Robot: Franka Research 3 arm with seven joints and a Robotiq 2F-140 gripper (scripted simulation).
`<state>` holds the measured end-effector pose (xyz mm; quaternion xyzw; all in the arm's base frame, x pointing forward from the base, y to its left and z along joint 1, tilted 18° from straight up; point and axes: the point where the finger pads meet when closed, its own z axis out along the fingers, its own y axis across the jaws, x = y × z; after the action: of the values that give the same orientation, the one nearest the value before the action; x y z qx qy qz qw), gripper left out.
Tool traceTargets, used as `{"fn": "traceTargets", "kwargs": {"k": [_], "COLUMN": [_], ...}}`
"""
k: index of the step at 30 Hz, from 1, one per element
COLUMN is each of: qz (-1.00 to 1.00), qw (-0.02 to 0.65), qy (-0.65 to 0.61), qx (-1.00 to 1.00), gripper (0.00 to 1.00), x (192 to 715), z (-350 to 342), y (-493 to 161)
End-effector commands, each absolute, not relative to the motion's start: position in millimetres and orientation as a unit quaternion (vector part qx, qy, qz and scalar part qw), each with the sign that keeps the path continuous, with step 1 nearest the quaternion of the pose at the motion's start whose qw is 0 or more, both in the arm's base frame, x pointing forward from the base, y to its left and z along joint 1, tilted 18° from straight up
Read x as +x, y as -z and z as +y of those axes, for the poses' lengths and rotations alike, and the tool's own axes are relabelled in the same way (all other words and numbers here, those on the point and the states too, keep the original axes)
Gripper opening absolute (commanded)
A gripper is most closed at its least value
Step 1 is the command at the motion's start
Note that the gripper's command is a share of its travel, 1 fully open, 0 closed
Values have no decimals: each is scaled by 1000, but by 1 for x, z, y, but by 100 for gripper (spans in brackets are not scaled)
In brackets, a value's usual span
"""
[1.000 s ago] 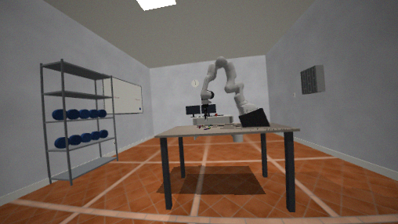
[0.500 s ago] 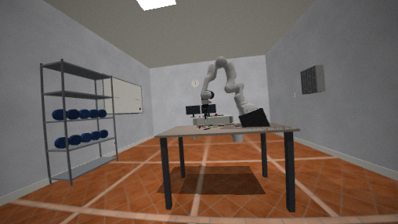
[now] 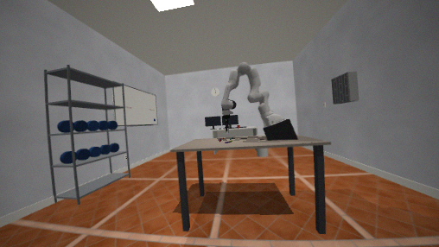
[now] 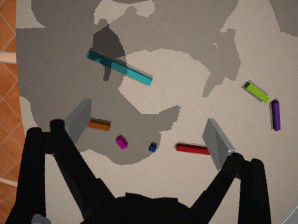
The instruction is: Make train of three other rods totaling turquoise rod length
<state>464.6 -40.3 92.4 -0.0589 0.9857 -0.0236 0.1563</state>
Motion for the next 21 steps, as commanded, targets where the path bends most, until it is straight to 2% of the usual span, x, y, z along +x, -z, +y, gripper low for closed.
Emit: {"fn": "traceTargets", "kwargs": {"k": [1,5,21], "qz": [986,975,933], "qw": [156,153,145], "qy": [23,36,60], "qx": [-59,-157,-322], "gripper": [100,100,100], "x": [465,477,496], "z": [-40,-34,-24], "y": [-93,-100,-111]}}
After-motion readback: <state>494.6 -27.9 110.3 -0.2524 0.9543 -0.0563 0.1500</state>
